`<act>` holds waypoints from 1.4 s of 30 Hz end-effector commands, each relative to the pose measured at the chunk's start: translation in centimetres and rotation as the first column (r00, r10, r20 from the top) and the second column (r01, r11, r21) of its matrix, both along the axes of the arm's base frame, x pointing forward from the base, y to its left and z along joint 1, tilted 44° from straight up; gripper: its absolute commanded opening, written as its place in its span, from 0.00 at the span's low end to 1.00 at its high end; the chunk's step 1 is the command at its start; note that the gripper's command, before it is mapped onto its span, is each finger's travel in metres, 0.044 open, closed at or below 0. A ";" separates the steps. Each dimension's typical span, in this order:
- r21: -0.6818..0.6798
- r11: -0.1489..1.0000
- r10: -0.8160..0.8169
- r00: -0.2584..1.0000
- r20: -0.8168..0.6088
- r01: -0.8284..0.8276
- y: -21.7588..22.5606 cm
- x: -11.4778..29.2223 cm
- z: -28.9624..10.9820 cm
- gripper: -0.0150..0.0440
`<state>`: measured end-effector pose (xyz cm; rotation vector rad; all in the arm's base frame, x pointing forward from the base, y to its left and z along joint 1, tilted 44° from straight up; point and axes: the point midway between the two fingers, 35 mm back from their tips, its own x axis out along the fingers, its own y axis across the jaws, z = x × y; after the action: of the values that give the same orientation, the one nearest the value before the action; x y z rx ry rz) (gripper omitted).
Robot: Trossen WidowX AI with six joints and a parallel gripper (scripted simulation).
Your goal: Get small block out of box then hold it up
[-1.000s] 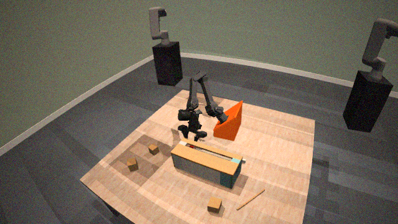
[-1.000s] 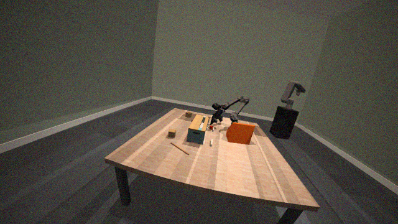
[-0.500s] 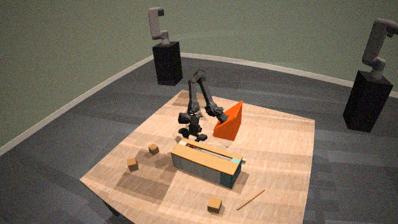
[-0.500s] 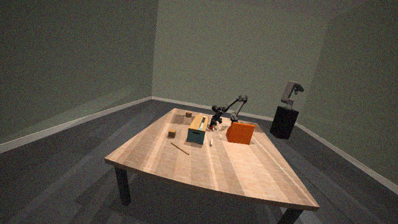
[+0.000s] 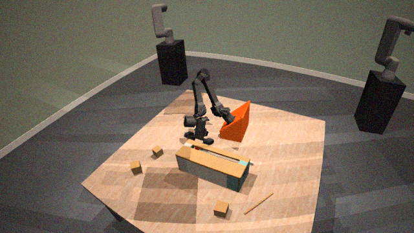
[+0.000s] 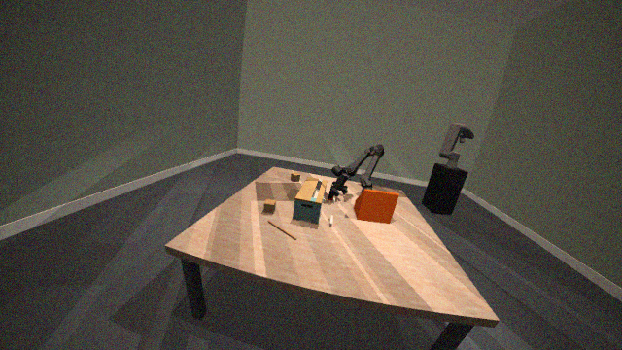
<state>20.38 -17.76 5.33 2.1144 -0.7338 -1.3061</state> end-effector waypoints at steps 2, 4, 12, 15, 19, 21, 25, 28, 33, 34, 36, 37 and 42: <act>0.003 1.000 0.007 1.000 -0.011 -0.007 -0.1 -0.1 -0.4 0.65; 0.003 1.000 0.007 1.000 -0.011 -0.007 -0.1 -0.1 -0.4 0.56; 0.004 1.000 0.006 1.000 -0.011 -0.006 0.1 0.0 -0.3 0.30; 0.008 1.000 0.004 1.000 -0.010 -0.004 0.8 0.2 0.5 0.25; 0.010 1.000 0.003 1.000 -0.009 -0.002 1.9 0.4 1.6 0.25; 0.011 1.000 0.002 1.000 -0.008 -0.002 2.5 0.4 2.2 0.25; 0.009 1.000 0.002 1.000 -0.005 -0.002 3.6 0.3 3.4 0.25; 0.006 1.000 0.002 1.000 -0.003 -0.002 4.2 0.1 4.1 0.25; -0.016 0.999 0.036 0.998 -0.046 -0.036 4.3 0.1 4.2 0.25; -0.029 0.998 0.058 0.996 -0.075 -0.060 4.3 0.1 4.2 0.25; -0.054 0.993 0.101 0.986 -0.135 -0.109 4.4 0.1 4.2 0.25; -0.065 0.989 0.122 0.979 -0.165 -0.134 4.5 0.1 4.2 0.25; -0.107 0.959 0.217 0.924 -0.315 -0.262 4.8 0.1 4.3 0.25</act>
<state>20.39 -13.13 9.47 1.8604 -0.4894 -1.3496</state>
